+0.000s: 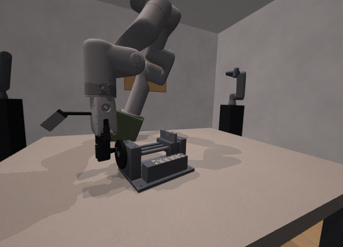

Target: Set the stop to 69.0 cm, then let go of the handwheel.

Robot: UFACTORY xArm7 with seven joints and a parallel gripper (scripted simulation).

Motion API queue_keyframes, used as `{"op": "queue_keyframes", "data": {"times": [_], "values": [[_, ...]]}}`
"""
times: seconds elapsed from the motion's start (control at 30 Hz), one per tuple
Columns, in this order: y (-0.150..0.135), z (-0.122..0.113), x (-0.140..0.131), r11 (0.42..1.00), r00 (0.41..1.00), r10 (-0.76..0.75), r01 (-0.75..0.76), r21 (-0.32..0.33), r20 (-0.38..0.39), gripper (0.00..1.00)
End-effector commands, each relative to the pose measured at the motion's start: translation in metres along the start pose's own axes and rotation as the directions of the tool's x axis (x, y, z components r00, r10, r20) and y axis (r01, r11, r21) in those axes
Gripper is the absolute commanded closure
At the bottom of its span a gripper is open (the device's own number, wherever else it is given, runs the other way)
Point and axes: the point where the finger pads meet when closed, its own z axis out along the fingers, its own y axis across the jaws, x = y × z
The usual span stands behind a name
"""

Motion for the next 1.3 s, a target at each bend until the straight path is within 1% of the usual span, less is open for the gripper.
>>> {"op": "queue_keyframes", "data": {"times": [0.0, 0.7, 1.27], "values": [[0.000, 0.004, 0.001, 1.000, 1.000, 0.001, -0.001, 0.002, -0.003, 0.94], [-0.008, 0.023, 0.002, 1.000, 1.000, 0.001, -0.001, 0.002, -0.003, 0.94], [-0.020, 0.030, 0.002, 1.000, 1.000, 0.001, -0.001, 0.002, -0.003, 0.94]]}}
